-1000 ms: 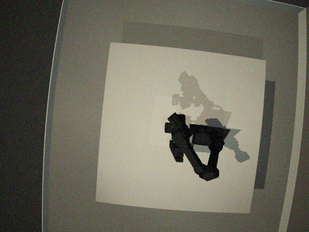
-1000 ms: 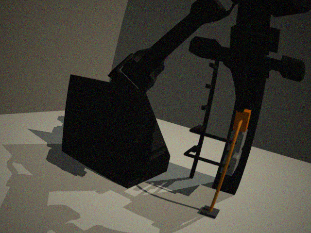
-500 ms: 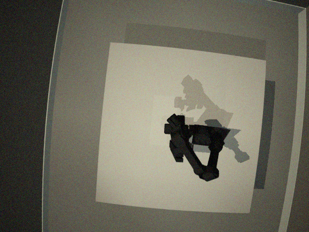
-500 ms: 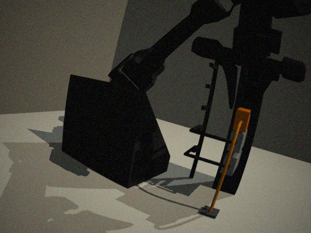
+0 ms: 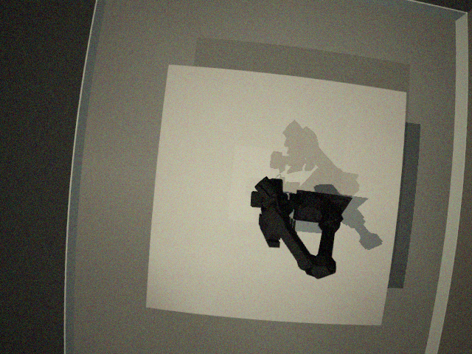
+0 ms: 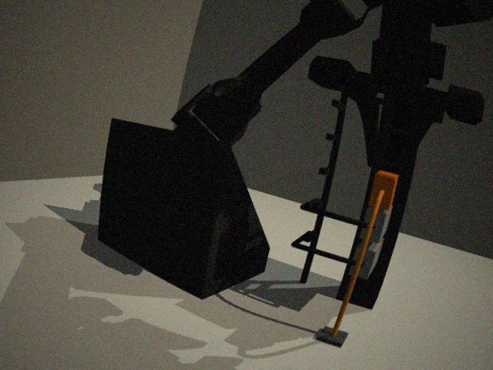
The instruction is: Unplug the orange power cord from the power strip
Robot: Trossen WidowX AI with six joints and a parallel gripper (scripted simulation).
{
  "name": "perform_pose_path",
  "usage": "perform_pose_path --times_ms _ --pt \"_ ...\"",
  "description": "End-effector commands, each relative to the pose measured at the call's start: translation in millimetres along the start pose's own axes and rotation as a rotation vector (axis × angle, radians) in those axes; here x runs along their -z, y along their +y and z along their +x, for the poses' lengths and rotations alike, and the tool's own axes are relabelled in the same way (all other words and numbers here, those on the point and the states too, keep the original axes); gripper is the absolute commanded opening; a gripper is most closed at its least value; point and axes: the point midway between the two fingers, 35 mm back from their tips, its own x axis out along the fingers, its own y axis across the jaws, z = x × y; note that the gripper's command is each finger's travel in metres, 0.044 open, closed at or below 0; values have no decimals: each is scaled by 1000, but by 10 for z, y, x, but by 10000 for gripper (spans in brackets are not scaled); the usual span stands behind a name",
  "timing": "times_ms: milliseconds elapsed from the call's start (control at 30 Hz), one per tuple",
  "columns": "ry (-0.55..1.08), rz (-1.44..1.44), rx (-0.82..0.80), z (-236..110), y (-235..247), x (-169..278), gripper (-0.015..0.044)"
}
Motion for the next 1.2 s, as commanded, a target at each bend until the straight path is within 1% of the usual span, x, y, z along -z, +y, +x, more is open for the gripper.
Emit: perform_pose_path --times_ms 0,467,1133,1167 --pt "7 2 4 18 -4 90 160" --pt "9 2 4 20 -19 309 160" --pt "10 2 4 140 -19 314 160" --pt "4 0 3 116 -17 301 134"
